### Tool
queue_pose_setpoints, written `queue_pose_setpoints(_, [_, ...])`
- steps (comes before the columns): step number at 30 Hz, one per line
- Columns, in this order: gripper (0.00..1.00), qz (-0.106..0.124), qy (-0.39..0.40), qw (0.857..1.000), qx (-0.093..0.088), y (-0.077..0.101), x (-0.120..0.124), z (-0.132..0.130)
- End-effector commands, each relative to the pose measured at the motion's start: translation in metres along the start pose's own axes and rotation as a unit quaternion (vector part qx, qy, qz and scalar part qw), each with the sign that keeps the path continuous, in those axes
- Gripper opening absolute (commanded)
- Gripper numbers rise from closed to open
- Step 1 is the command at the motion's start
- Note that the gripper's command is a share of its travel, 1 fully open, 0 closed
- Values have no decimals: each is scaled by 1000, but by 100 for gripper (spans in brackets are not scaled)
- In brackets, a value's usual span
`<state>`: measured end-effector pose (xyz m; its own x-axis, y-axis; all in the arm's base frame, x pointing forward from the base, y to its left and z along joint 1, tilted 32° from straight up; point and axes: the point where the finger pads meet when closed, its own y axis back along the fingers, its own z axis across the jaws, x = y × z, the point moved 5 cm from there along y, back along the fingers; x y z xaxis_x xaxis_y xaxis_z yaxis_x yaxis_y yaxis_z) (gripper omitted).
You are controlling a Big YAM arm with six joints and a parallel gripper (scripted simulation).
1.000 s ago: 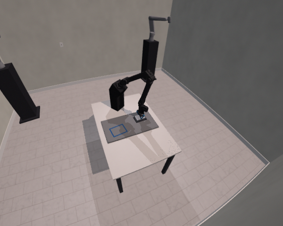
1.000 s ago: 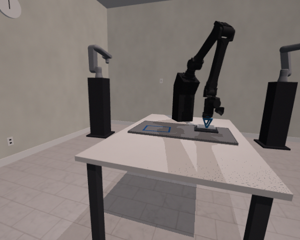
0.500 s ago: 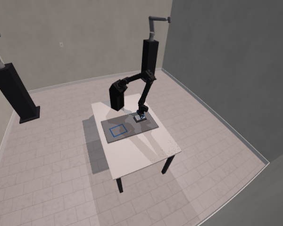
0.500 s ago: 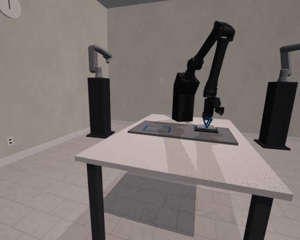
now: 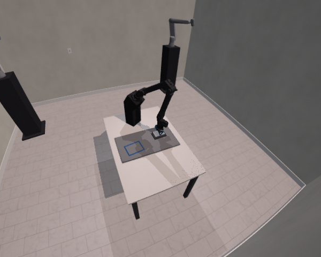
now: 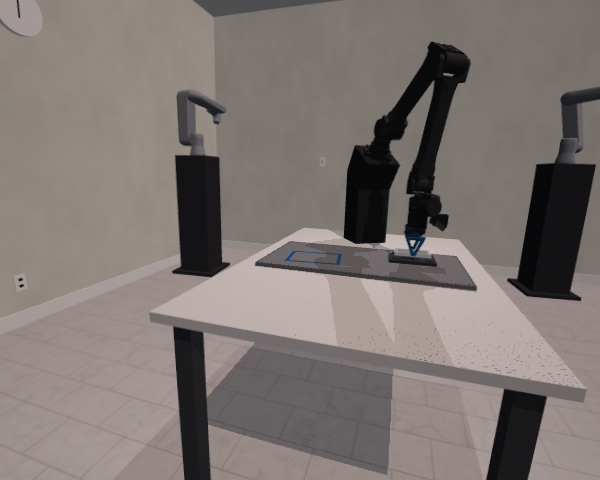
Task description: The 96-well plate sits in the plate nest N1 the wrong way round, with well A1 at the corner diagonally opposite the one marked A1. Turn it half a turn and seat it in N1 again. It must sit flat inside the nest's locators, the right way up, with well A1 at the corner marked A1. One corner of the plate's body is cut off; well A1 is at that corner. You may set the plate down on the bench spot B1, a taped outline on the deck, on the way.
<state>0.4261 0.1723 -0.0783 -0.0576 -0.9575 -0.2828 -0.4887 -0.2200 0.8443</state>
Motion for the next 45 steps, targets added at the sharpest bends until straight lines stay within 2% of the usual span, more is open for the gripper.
queue_pose_setpoints(1, [0,0,2,1000,-8,-4,-4,7])
queue_pose_setpoints(15, [0,-4,2,1000,0,-7,-6,4])
queue_pose_setpoints(45, [0,-4,2,1000,0,-11,-5,5])
